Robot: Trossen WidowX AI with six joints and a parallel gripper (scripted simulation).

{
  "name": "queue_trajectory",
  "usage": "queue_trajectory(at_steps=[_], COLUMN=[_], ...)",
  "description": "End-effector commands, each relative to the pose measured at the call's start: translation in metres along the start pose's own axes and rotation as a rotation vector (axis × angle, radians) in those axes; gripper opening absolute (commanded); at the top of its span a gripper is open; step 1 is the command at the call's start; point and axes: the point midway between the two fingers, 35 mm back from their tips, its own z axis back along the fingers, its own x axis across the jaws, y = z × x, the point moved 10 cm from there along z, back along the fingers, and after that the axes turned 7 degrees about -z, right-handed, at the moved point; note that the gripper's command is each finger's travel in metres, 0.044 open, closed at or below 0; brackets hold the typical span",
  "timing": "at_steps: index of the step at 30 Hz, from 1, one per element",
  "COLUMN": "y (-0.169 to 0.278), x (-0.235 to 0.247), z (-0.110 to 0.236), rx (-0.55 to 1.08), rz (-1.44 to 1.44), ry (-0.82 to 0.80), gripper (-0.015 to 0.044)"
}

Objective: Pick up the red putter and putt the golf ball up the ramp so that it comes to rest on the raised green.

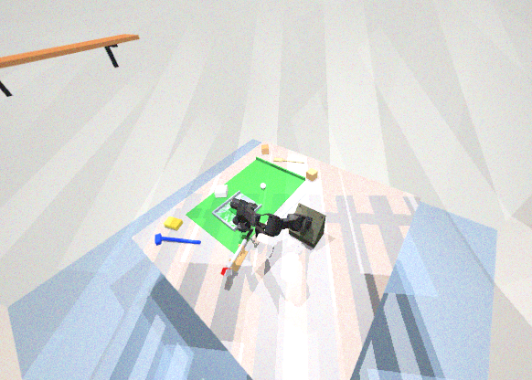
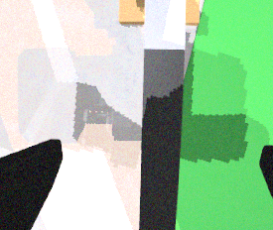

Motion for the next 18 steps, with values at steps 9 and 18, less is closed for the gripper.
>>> queue_trajectory(at_steps=[9,18], y=[0.005,0.005], x=[0.000,0.000], z=[-0.018,-0.020], rx=[0.000,-0.006], rz=[-0.005,0.000], ry=[-0.003,-0.002], gripper=[0.0440,0.0361])
